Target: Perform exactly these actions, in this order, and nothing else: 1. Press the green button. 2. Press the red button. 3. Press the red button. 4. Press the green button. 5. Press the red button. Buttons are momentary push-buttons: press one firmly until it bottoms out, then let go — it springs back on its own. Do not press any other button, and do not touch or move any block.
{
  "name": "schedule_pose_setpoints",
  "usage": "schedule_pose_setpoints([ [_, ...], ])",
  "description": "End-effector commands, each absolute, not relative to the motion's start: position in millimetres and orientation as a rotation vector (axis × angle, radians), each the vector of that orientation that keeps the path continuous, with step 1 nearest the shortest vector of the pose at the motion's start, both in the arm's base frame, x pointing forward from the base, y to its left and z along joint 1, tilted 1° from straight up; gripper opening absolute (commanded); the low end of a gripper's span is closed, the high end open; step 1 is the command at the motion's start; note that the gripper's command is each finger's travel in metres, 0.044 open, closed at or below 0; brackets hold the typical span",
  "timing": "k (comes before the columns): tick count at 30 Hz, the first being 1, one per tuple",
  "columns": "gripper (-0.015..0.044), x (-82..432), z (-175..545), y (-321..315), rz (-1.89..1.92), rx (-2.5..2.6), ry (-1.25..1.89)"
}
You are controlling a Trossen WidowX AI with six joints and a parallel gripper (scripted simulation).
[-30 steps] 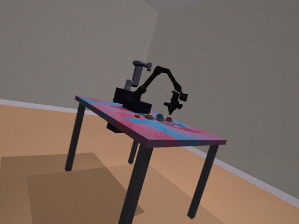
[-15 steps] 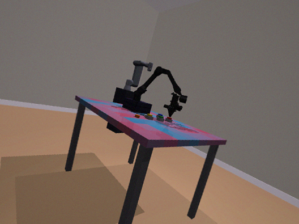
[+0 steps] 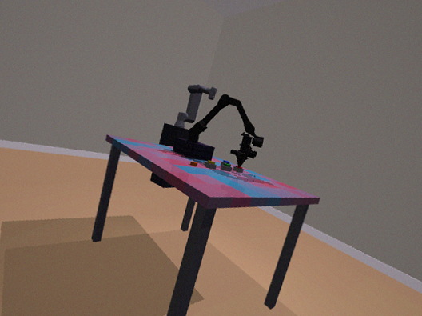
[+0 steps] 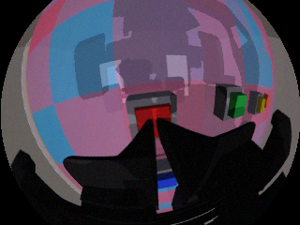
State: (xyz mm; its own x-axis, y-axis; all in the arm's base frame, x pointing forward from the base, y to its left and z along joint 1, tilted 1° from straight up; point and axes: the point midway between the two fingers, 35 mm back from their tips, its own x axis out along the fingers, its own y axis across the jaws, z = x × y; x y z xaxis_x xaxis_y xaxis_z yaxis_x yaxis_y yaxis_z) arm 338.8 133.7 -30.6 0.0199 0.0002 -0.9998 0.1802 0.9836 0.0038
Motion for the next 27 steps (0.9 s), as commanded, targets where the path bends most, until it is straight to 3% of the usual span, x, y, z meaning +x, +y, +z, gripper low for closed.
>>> schedule_pose_setpoints([
  [1,0.0020,337.8,-32.0,133.5,-0.144,0.147,1.548],
  [27,0.0020,337.9,-6.7,133.7,-0.144,0.147,1.548],
])
